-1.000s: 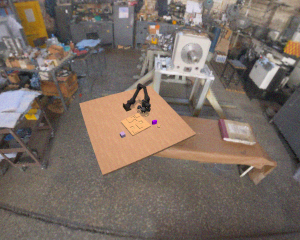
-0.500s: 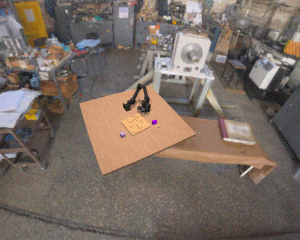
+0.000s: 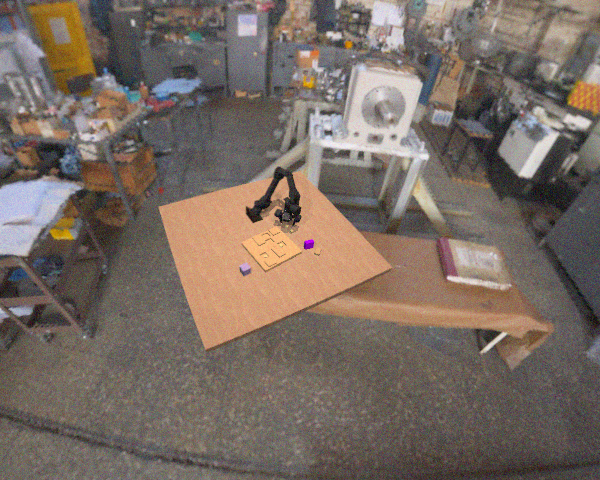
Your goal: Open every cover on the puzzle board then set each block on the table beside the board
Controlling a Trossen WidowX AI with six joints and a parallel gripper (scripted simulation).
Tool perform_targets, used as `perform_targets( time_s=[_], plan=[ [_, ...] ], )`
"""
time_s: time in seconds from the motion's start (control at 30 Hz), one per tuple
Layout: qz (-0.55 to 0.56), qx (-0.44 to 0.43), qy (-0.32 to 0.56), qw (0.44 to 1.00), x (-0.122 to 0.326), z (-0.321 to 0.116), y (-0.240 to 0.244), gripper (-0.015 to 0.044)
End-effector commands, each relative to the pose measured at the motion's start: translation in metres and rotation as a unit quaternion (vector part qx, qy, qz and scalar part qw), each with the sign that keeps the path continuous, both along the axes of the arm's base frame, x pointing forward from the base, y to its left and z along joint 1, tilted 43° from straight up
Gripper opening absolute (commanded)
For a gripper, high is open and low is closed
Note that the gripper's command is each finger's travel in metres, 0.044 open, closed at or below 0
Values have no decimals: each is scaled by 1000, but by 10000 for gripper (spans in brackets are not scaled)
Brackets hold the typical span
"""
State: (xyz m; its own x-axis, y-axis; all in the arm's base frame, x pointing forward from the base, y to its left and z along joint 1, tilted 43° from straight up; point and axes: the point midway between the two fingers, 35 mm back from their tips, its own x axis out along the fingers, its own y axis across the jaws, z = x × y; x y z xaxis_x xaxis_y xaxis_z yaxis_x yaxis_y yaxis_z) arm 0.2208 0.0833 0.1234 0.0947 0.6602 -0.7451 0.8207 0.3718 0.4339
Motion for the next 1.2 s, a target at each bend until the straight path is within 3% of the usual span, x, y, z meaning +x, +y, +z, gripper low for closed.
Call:
perform_targets(
  time_s=[0.0, 0.47, 1.0, 1.17],
  plan=[
    [1, 1, -1, 1000, 0, 10, -9, 440],
    [0, 5, -1, 1000, -7, 41, -34, 440],
    [135, -26, -123, 983, 44, 26, -74, 20],
    [174, -33, -157, 972, 62, 20, -90, 0]
  ],
)
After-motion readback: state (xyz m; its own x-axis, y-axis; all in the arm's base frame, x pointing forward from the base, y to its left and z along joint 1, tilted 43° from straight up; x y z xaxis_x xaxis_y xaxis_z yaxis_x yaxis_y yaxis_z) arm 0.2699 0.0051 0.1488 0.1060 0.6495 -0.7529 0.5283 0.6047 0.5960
